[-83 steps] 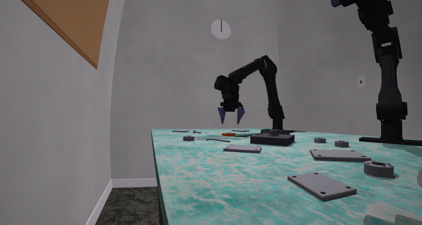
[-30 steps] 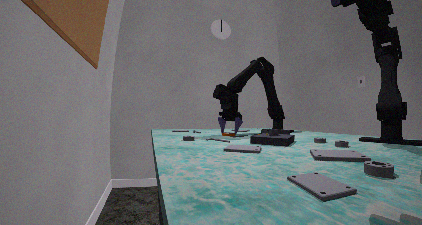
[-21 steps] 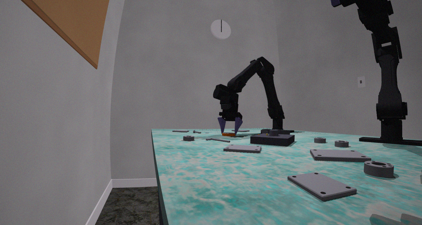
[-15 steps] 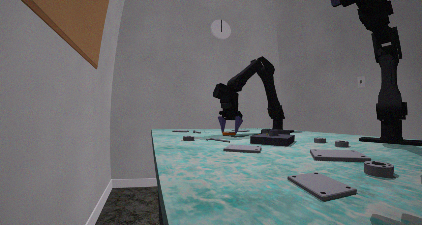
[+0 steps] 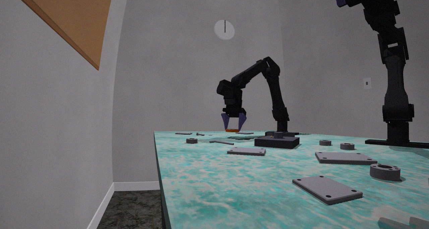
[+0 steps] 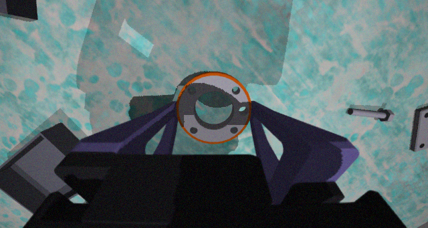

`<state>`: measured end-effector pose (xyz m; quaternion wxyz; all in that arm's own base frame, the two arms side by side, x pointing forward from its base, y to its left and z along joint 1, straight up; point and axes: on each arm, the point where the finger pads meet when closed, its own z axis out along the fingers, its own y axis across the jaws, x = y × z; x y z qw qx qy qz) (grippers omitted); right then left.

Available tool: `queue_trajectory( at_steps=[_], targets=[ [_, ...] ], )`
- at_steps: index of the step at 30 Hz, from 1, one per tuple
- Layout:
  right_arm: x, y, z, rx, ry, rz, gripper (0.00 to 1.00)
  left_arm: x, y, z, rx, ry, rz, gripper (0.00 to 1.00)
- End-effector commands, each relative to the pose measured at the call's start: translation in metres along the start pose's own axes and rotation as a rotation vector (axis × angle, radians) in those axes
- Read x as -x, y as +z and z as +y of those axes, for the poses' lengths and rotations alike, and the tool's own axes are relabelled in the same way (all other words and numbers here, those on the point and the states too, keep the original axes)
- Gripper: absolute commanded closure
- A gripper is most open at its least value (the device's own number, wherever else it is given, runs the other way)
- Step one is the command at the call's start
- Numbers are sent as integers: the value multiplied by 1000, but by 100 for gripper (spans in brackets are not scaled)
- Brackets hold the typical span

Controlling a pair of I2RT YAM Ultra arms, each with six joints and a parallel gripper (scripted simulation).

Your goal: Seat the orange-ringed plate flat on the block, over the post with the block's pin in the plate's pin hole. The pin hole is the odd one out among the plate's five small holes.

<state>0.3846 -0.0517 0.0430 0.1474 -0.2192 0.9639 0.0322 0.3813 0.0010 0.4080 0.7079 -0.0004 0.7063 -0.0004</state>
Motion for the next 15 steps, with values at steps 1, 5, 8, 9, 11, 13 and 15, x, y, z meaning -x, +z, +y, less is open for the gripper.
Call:
queue_trajectory(
  at_steps=[1,5,8,9,11,13,15],
  targets=[
    [16,-29,-6,-32,-11,-49,100,12,-6,0,0,4,-29,0],
    [18,-37,-7,-33,-11,-51,100,12,-6,0,0,4,-29,0],
    [19,-40,-7,-34,-10,-52,100,12,-6,0,0,4,-29,0],
    [19,-40,-7,-34,-10,-52,100,12,-6,0,0,4,-29,0],
    [19,-44,-7,-35,-9,-52,100,12,-6,0,0,4,-29,0],
    [20,-48,-8,-37,-9,-55,100,12,-6,0,0,4,-29,0],
    [21,-51,-8,-37,-8,-54,100,12,-6,0,0,4,-29,0]
  ],
)
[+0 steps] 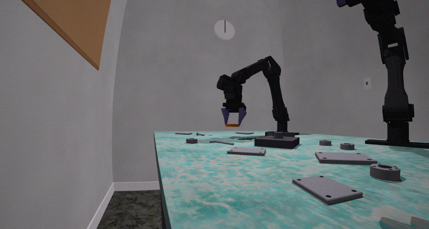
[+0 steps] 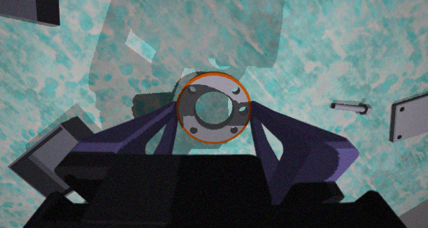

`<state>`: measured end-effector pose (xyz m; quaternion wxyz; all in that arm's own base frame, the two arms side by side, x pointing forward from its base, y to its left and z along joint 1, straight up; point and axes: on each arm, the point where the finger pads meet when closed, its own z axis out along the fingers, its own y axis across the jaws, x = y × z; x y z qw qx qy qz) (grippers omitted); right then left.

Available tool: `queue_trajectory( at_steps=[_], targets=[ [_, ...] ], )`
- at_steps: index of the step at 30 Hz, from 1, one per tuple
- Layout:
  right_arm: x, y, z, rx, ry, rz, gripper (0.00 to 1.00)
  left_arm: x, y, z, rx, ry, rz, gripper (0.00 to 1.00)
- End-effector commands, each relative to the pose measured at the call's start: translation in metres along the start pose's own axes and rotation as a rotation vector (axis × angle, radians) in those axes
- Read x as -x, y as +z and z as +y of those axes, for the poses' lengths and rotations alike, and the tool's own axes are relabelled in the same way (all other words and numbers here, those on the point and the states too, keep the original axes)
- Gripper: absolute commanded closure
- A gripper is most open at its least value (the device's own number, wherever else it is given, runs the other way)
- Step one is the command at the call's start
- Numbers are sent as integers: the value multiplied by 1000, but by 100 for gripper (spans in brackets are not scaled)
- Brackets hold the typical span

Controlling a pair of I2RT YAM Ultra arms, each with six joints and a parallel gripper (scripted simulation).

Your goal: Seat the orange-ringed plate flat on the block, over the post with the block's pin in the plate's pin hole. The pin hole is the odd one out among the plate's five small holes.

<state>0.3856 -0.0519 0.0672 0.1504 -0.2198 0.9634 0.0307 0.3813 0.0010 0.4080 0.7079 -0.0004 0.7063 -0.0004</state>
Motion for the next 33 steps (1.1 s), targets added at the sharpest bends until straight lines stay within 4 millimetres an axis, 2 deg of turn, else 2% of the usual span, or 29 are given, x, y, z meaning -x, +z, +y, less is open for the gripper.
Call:
queue_trajectory(
  at_steps=[1,9,12,13,28,29,30,33],
  targets=[
    [13,-30,-7,-34,-6,-49,100,12,-6,0,0,4,-29,0],
    [15,-35,-9,-41,-4,-56,100,12,-6,0,0,4,-29,0],
    [18,-31,-8,-41,-13,-59,100,12,-6,0,0,4,-29,0],
    [19,-37,-12,-52,-7,-70,100,12,-6,0,0,4,-29,0],
    [18,-35,-8,-40,-10,-61,100,12,-6,0,0,4,-29,0],
    [16,-25,-6,-29,-12,-48,100,12,-6,0,0,4,-29,0],
    [20,-36,-10,-47,-12,-70,100,12,-6,0,0,4,-29,0],
    [19,-35,-9,-45,-12,-67,100,12,-6,0,0,4,-29,0]
  ],
)
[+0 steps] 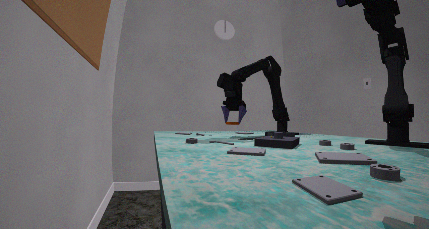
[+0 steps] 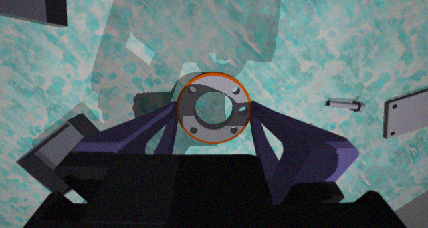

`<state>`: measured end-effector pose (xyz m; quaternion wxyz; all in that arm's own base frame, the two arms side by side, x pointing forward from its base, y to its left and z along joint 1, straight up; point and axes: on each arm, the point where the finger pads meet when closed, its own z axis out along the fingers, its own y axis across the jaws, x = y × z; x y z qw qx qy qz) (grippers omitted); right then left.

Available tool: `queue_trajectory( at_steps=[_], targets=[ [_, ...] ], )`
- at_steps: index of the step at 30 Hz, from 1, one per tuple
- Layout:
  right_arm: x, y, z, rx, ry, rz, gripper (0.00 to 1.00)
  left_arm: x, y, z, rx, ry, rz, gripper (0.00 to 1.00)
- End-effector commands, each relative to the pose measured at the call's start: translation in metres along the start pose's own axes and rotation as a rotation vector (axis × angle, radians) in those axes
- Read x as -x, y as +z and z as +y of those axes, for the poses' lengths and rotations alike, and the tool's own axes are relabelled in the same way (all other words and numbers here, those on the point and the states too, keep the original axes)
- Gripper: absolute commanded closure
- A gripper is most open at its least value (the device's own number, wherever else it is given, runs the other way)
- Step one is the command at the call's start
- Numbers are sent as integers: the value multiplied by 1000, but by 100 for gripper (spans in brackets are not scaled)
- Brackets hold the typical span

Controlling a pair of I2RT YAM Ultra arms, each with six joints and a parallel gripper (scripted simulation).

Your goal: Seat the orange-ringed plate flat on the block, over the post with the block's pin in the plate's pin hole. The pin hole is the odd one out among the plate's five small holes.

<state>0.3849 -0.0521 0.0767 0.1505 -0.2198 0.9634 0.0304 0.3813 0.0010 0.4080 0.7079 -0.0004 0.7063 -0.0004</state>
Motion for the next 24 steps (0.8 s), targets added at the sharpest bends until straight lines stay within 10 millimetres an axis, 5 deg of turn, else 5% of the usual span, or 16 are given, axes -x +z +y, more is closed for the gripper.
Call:
queue_trajectory(
  at_steps=[1,20,21,24],
  targets=[
    [15,-23,-9,-38,-10,-59,100,12,-6,0,0,4,-29,0],
    [10,-12,-8,-18,-3,-33,100,12,-6,0,0,4,-29,0],
    [26,5,4,-2,-16,-37,100,12,-6,0,0,4,-29,0],
    [29,8,20,-4,60,21,100,12,-6,0,0,4,-29,0]
  ],
)
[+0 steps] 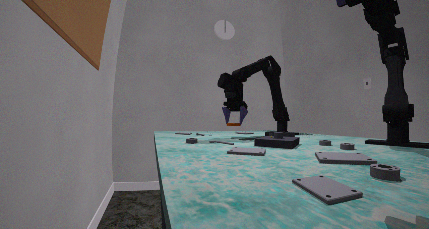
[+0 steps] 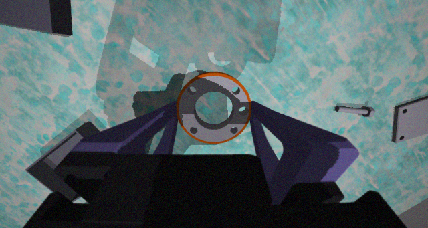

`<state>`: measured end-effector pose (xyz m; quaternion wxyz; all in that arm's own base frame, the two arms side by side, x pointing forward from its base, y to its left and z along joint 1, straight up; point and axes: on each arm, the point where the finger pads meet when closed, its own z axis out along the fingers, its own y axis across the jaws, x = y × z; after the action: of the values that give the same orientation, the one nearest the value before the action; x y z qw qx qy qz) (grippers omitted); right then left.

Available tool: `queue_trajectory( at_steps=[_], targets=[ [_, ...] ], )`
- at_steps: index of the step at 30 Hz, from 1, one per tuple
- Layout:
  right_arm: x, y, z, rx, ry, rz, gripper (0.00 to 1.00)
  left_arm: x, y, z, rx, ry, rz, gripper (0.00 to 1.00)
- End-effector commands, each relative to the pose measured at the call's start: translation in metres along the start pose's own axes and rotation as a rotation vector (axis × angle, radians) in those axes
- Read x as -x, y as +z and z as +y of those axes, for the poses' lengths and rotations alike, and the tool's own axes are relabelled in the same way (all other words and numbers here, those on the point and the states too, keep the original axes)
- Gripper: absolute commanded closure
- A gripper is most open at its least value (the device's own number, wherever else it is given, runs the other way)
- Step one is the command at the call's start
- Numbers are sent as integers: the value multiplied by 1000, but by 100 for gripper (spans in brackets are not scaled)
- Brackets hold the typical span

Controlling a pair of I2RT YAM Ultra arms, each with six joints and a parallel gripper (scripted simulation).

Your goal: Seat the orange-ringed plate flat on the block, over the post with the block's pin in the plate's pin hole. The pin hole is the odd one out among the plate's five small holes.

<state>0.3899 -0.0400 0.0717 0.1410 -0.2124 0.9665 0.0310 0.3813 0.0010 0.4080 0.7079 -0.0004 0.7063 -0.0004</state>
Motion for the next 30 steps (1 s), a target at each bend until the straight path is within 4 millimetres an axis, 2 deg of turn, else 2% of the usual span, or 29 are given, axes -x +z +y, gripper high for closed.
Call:
queue_trajectory(
  at_steps=[1,3,6,12,16,20,22,23,24,25,26,27,28,30],
  targets=[
    [28,2,18,-12,67,8,100,12,-6,0,0,4,-29,0],
    [43,6,32,-29,118,21,100,12,-6,0,0,4,-29,0],
    [49,6,36,-43,147,25,100,12,-6,0,0,4,-29,0],
    [90,21,92,-65,197,29,100,12,-6,0,0,4,-29,0],
    [110,29,130,-83,231,24,100,12,-6,0,0,4,-29,0],
    [121,30,150,-88,223,16,100,12,-6,0,0,4,-29,0],
    [121,30,150,-88,223,16,100,12,-6,0,0,4,-29,0],
    [125,23,152,-87,223,-4,100,12,-6,0,0,4,-29,0],
    [124,33,164,-80,204,16,100,12,-6,0,0,4,-29,0],
    [137,25,170,-68,194,-36,100,12,-6,0,0,4,-29,0],
    [132,34,176,-69,193,-6,100,12,-6,0,0,4,-29,0],
    [132,34,180,-70,195,-5,100,12,-6,0,0,4,-29,0],
    [143,33,186,-63,196,-46,100,12,-6,0,0,4,-29,0],
    [142,35,194,-65,201,-34,100,12,-6,0,0,4,-29,0]
  ],
)
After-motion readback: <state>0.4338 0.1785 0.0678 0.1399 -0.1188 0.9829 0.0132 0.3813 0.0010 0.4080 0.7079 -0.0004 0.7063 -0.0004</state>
